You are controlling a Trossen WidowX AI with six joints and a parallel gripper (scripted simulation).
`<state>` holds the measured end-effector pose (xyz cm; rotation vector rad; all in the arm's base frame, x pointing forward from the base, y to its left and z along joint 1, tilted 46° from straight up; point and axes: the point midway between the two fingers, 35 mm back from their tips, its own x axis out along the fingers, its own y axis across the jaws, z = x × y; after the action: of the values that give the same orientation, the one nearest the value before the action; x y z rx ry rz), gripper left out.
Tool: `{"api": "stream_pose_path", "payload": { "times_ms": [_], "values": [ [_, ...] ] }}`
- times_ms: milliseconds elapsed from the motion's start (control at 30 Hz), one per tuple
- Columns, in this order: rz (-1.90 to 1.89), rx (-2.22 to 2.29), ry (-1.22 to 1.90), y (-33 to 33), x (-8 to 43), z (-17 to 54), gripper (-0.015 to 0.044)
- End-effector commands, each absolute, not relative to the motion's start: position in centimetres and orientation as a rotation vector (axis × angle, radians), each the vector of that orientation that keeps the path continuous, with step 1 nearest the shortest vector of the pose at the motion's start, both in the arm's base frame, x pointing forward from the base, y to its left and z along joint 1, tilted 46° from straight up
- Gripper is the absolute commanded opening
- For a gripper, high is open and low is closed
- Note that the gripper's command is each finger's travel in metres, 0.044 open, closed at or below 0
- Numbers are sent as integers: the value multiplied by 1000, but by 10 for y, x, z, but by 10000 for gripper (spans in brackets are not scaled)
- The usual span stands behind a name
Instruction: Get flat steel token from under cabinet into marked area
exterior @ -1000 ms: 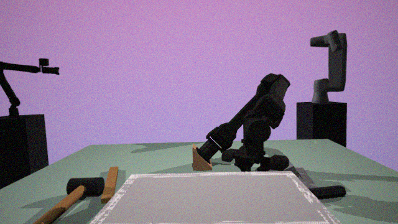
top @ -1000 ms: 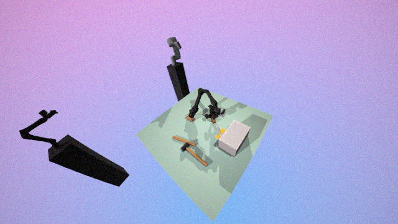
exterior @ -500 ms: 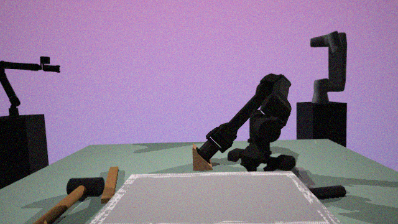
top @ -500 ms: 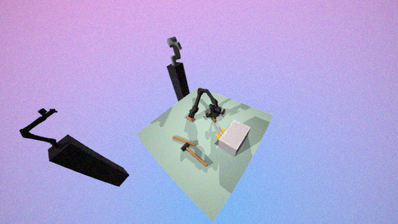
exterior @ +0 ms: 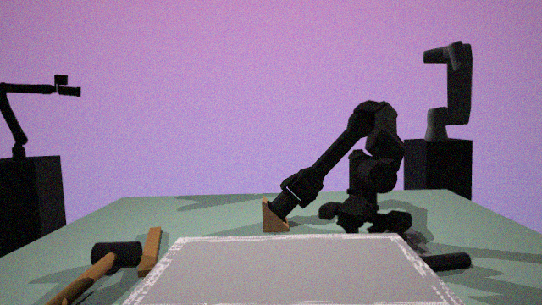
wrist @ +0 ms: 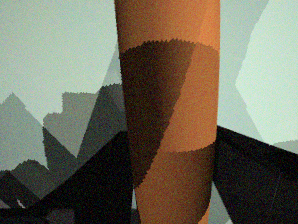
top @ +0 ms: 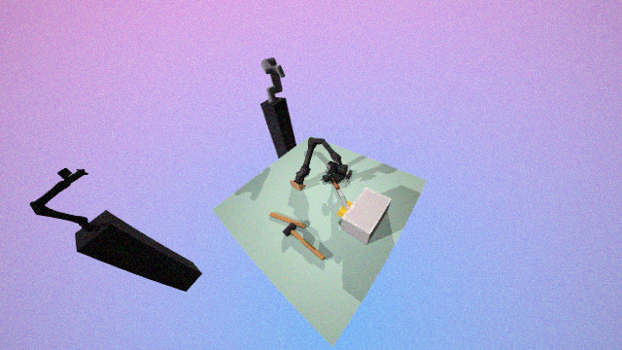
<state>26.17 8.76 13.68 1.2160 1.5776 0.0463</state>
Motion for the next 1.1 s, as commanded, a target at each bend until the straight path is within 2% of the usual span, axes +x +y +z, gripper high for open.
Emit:
{"api": "stream_pose_path", "payload": {
  "times_ms": [0,1067],
  "values": [
    [62,1215,1564,92,262,145,0],
    [204,1070,1523,96,263,150,0]
  ]
}}
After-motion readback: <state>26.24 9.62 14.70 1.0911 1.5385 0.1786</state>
